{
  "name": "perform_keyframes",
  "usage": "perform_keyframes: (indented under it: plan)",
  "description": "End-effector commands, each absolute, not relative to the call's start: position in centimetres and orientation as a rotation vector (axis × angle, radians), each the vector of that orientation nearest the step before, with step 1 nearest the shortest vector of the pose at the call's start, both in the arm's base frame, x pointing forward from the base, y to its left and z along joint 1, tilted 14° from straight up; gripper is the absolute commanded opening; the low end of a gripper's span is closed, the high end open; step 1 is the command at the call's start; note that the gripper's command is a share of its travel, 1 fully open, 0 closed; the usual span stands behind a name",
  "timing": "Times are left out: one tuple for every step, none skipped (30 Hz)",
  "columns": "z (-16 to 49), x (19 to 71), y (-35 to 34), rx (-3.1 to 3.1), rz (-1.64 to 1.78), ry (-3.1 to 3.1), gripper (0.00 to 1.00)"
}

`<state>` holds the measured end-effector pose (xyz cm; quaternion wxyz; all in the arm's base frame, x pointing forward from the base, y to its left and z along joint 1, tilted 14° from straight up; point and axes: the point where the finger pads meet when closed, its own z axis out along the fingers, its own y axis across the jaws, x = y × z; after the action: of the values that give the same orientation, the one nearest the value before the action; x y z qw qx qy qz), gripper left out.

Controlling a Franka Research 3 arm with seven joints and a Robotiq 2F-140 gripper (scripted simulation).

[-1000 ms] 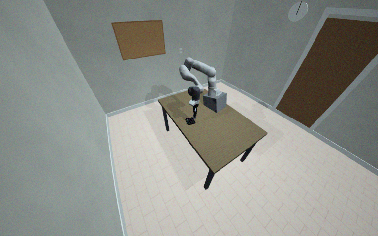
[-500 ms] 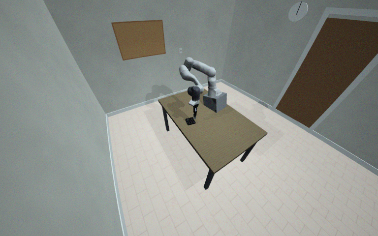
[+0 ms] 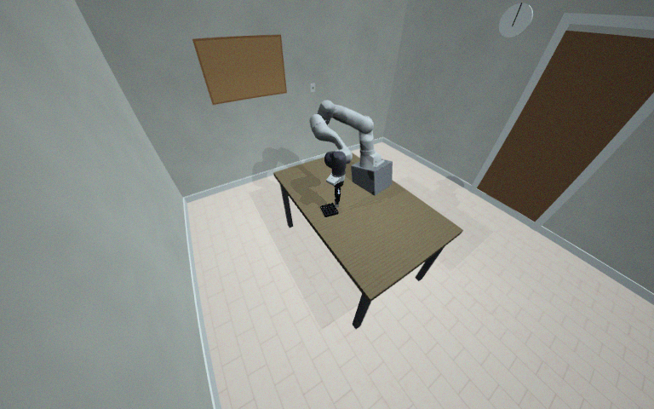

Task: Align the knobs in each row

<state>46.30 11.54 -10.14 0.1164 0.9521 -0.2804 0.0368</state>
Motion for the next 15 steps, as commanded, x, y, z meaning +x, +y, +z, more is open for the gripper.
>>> perform_keyframes:
  plan:
    - [-10.3,46.5,11.6,2.789,0.116,-0.832,0.12]
    - [-10.4,46.5,11.6,2.789,0.116,-0.832,0.12]
    - [-10.6,46.5,11.6,2.789,0.116,-0.832,0.12]
    - [-10.7,46.5,11.5,2.789,0.116,-0.832,0.12]
    - [-10.8,46.6,11.5,2.789,0.116,-0.832,0.12]
    - [-11.0,46.6,11.5,2.789,0.116,-0.832,0.12]
    - [-11.1,46.6,11.4,2.789,0.116,-0.832,0.12]
    - [-11.2,46.6,11.4,2.789,0.116,-0.832,0.12]
    - [-11.4,46.6,11.4,2.789,0.116,-0.832,0.12]
    - [-11.5,46.6,11.3,2.789,0.116,-0.832,0.12]
    - [-11.6,46.6,11.3,2.789,0.116,-0.832,0.12]
    - [-11.8,46.6,11.3,2.789,0.116,-0.832,0.12]
    - [-11.9,46.6,11.2,2.789,0.116,-0.832,0.12]
    - [-12.0,46.6,11.2,2.789,0.116,-0.832,0.12]
    - [-12.1,46.6,11.2,2.789,0.116,-0.832,0.12]
